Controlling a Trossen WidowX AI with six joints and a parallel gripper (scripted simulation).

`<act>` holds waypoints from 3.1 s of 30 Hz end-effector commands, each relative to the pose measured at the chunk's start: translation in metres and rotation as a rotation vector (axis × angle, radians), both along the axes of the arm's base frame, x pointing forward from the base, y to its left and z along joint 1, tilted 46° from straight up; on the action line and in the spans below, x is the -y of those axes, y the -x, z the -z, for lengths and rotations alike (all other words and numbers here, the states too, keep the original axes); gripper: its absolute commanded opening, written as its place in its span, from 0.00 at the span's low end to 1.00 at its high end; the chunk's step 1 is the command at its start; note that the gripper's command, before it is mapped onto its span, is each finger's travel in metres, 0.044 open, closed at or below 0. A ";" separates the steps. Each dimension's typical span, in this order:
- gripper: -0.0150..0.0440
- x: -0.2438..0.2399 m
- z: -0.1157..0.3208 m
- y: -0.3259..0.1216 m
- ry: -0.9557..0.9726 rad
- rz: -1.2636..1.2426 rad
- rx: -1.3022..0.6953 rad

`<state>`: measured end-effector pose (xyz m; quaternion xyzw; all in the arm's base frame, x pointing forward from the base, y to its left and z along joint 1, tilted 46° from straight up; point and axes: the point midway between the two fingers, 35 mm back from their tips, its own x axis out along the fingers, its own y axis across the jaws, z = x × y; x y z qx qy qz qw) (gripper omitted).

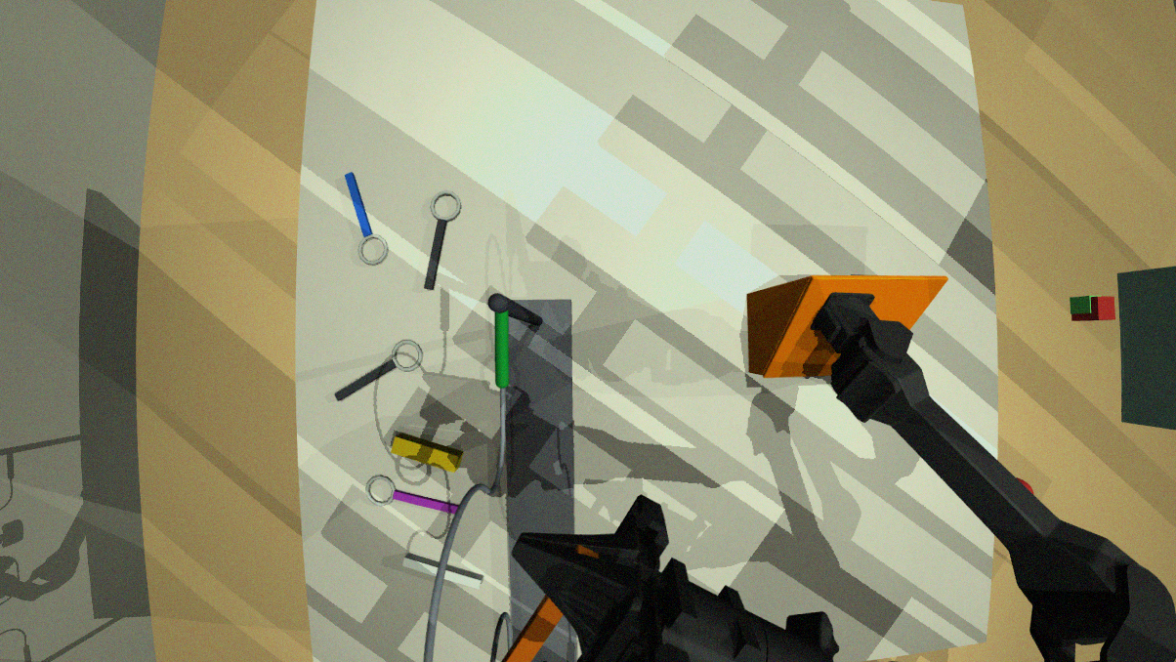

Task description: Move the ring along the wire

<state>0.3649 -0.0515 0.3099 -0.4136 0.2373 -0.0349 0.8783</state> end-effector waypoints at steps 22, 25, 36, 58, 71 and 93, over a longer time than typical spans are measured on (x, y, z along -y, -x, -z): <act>0.00 -0.008 0.006 0.000 -0.318 -0.002 -0.013; 0.00 -0.009 0.007 0.000 -0.355 -0.002 -0.015; 0.00 -0.013 0.009 0.000 -0.492 -0.003 -0.023; 0.00 -0.021 0.012 0.000 -0.766 -0.005 -0.036; 0.00 -0.027 0.012 0.000 -0.928 -0.006 -0.044; 0.00 -0.036 0.011 0.001 -1.203 -0.008 -0.057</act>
